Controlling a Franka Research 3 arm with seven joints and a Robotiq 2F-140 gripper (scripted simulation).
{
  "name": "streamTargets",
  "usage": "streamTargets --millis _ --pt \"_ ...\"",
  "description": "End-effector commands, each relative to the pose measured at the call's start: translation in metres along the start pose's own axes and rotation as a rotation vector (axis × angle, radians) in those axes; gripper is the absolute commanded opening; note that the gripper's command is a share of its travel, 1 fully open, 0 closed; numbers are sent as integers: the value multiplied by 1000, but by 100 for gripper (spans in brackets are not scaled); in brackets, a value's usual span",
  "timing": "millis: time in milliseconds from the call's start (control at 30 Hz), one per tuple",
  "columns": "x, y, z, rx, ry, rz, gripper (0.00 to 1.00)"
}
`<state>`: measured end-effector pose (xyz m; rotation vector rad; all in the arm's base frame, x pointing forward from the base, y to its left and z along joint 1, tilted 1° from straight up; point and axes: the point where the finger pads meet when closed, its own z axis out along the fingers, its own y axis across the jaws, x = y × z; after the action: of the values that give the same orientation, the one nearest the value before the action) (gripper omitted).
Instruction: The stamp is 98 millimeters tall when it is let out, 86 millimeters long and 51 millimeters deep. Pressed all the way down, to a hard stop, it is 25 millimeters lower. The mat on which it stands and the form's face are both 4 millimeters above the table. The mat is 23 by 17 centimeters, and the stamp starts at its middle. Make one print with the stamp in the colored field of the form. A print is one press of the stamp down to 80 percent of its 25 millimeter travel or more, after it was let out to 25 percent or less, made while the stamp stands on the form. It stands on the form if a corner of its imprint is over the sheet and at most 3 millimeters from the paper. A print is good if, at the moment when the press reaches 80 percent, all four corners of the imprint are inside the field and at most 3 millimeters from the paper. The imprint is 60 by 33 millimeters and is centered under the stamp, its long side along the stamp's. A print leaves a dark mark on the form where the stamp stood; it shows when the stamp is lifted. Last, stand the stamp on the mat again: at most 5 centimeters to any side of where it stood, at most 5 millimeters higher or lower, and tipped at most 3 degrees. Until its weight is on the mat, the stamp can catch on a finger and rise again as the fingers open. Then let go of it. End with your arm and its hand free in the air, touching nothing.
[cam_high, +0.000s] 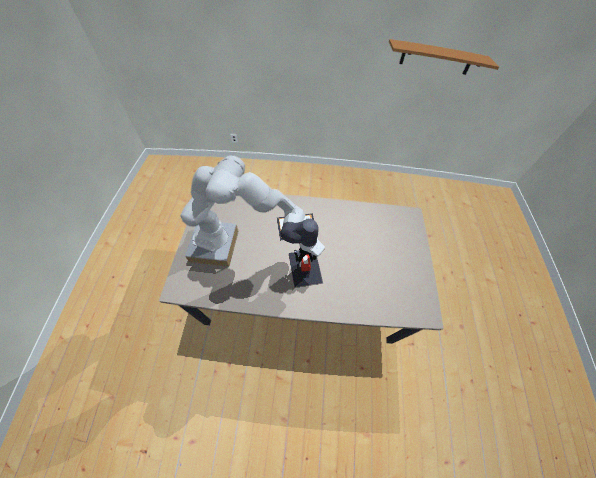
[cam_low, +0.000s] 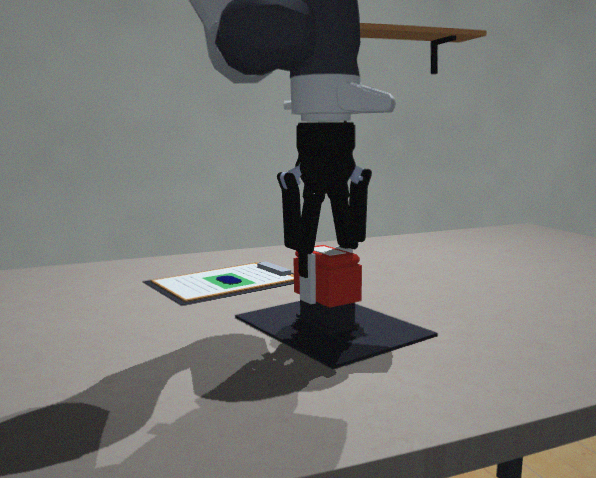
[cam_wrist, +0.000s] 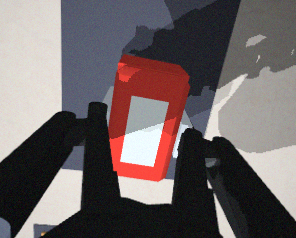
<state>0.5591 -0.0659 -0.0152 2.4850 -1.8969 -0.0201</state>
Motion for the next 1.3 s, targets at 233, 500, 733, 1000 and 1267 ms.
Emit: streamTargets --millis 233,500,733,1000,1267 --pt "2 -5 0 11 6 5 21" --pt "4 -6 0 11 6 5 21" --pt "5 -6 1 11 6 5 21" --pt "5 -6 1 11 6 5 54" --pt "5 -6 1 11 6 5 54"
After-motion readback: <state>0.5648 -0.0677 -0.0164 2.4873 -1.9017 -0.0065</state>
